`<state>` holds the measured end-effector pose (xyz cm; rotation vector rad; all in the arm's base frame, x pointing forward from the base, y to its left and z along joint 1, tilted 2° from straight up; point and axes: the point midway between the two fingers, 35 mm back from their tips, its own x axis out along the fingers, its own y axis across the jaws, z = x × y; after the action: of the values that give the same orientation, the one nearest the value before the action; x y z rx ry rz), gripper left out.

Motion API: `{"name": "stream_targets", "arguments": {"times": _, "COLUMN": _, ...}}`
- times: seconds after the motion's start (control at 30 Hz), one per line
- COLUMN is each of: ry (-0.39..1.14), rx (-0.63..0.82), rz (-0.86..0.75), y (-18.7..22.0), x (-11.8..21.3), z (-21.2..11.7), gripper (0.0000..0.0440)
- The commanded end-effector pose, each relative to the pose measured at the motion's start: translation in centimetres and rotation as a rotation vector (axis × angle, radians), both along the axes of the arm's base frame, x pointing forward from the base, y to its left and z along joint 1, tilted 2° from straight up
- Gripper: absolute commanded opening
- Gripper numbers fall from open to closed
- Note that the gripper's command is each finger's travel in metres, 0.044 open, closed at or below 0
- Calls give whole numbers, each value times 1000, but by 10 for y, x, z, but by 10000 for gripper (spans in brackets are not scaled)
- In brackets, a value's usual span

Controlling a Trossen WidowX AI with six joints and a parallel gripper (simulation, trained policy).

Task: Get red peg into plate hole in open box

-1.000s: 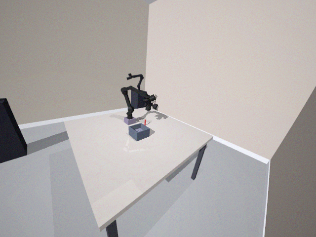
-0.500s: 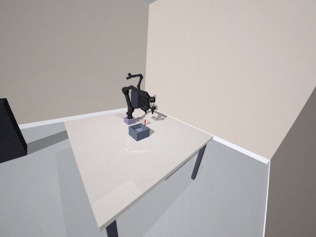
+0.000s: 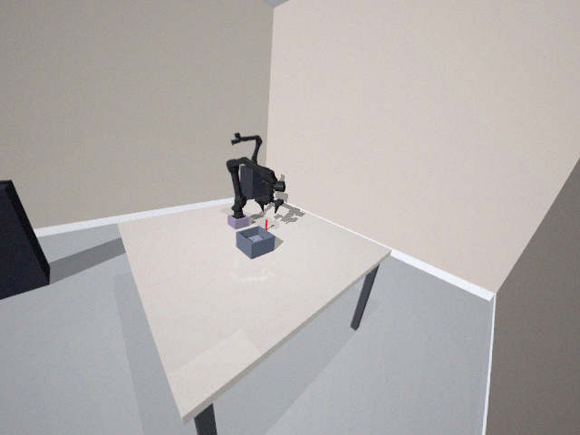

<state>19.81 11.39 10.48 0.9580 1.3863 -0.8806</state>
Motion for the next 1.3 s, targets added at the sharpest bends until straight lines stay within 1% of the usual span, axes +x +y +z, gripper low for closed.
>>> {"name": "stream_targets", "arguments": {"times": 0.0, "ry": 10, "rx": -41, "rz": 14, "y": -6, "x": 1, "z": -4, "gripper": 440}}
{"name": "stream_targets", "arguments": {"times": 0.3, "ry": 19, "rx": -110, "rz": 41, "y": -14, "x": 2, "z": -16, "gripper": 440}}
{"name": "stream_targets", "arguments": {"times": 0.47, "ry": 26, "rx": -142, "rz": 56, "y": -17, "x": 0, "z": -27, "gripper": 440}}
{"name": "stream_targets", "arguments": {"times": 0.7, "ry": 32, "rx": -169, "rz": 65, "y": -19, "x": -5, "z": -57, "gripper": 440}}
{"name": "stream_targets", "arguments": {"times": 1.03, "ry": -26, "rx": -164, "rz": 80, "y": -15, "x": -8, "z": -102, "gripper": 438}}
{"name": "stream_targets", "arguments": {"times": 1.13, "ry": -33, "rx": -163, "rz": 83, "y": -14, "x": -10, "z": -111, "gripper": 422}}
{"name": "stream_targets", "arguments": {"times": 1.2, "ry": -29, "rx": -162, "rz": 81, "y": -14, "x": -13, "z": -116, "gripper": 390}}
{"name": "stream_targets", "arguments": {"times": 1.27, "ry": -19, "rx": -161, "rz": 77, "y": -14, "x": -16, "z": -120, "gripper": 348}}
